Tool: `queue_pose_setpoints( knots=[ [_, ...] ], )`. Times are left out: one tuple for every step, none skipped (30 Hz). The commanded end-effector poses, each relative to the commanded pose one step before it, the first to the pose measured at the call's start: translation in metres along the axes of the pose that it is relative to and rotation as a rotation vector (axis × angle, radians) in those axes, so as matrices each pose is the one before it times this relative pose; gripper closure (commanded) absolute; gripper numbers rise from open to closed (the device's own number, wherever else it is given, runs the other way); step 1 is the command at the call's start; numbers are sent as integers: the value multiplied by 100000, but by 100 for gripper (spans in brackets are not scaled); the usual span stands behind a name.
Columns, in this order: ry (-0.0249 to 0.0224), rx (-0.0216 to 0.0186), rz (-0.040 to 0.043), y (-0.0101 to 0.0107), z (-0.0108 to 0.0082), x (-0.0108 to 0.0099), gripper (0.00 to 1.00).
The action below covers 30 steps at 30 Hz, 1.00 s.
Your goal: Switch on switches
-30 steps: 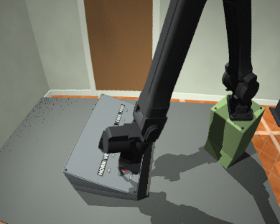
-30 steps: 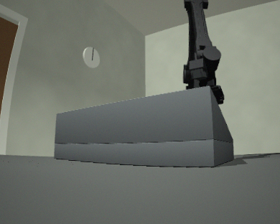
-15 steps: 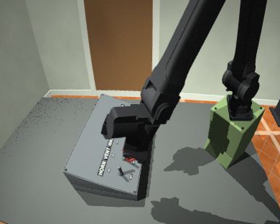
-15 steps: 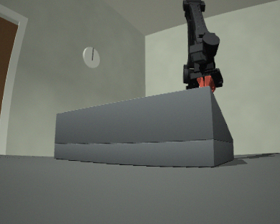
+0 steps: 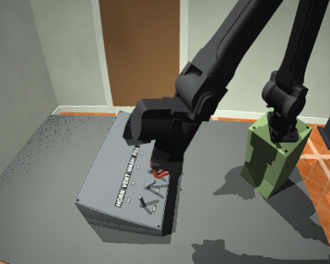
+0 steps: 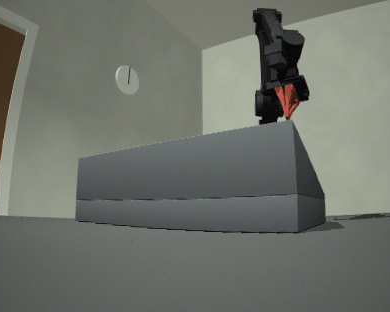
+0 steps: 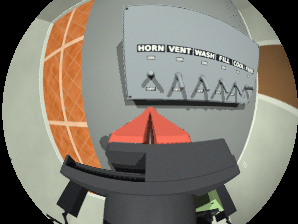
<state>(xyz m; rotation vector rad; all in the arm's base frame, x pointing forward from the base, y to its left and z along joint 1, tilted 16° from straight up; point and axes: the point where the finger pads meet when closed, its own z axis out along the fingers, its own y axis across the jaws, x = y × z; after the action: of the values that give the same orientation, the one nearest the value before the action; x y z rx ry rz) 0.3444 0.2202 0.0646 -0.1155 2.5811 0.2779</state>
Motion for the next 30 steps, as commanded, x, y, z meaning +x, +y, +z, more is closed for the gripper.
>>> queue_pose_setpoints(
  knots=[
    [1879,1238,421,-194,249,457,100],
    [29,16,-4,-5,8,11,0],
    [-333,-183,-9,38,-110,-95,0],
    [-312,-171,41,34,-103,-87,0],
    [-82,-45,11,10,-13,-21,0],
    [0,0,0,0,0,0,0],
    [0,0,0,0,0,0,0],
    [-1,0,0,0,0,-1,0],
    [1,1,0,0,0,1,0],
    [0,0,0,0,0,0,0],
    [-1,0,0,0,0,0,0],
    [0,0,0,0,0,0,0],
    [1,0,0,0,0,0,0],
    [-1,0,0,0,0,0,0],
    [0,0,0,0,0,0,0],
    [0,0,0,0,0,0,0],
    [0,0,0,0,0,0,0],
    [-1,0,0,0,0,0,0],
    [0,0,0,0,0,0,0],
    [0,0,0,0,0,0,0],
    [0,0,0,0,0,0,0],
    [0,0,0,0,0,0,0],
    [0,0,0,0,0,0,0],
    [0,0,0,0,0,0,0],
    [0,0,0,0,0,0,0],
    [0,0,0,0,0,0,0],
    [0,0,0,0,0,0,0],
    [0,0,0,0,0,0,0],
    [0,0,0,0,0,0,0],
    [0,0,0,0,0,0,0]
  ],
)
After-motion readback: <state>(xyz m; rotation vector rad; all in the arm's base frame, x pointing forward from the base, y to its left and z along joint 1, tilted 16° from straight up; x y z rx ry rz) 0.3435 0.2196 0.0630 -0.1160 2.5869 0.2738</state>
